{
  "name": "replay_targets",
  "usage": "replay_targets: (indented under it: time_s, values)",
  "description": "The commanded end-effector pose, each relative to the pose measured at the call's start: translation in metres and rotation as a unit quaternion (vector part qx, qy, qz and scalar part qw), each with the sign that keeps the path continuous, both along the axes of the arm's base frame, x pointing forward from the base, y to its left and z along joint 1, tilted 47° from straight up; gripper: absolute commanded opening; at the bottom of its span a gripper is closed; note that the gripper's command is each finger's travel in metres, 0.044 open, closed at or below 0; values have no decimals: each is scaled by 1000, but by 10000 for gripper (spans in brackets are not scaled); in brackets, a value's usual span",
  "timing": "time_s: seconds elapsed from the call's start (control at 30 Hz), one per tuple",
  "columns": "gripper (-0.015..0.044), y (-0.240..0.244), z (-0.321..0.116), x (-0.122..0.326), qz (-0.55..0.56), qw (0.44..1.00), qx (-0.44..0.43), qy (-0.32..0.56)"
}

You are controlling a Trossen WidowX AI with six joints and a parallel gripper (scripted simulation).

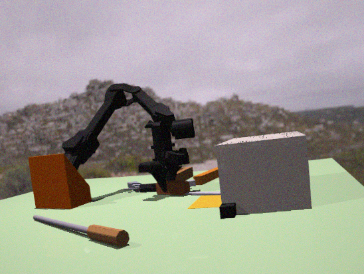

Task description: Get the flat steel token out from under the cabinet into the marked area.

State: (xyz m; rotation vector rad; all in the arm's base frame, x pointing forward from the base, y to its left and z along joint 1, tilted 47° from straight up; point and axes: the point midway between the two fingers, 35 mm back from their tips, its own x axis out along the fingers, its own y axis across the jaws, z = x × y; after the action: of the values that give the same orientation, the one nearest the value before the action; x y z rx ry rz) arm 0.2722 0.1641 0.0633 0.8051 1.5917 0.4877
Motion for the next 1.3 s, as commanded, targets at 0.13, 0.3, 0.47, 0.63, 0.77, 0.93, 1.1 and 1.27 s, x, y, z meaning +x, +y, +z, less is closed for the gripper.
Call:
replay_targets:
  time_s: [0.13, 0.3, 0.47, 0.63, 0.77, 0.93, 1.1, 1.27]
  values:
    - [0, -1, -1, 11, 2, 1000, 1, -1]
    - [0, -2, -2, 17, 2, 1000, 1, -1]
    - [0, -2, -3, 23, 2, 1000, 1, -2]
    - [0, -3, -4, 29, 2, 1000, 1, -2]
    - [0, -4, -5, 33, 2, 1000, 1, -2]
    - [0, -4, -6, 39, 2, 1000, 1, -2]
    - [0, -5, -7, 45, 2, 1000, 1, -2]
    - [0, -6, -8, 50, 2, 1000, 1, -2]
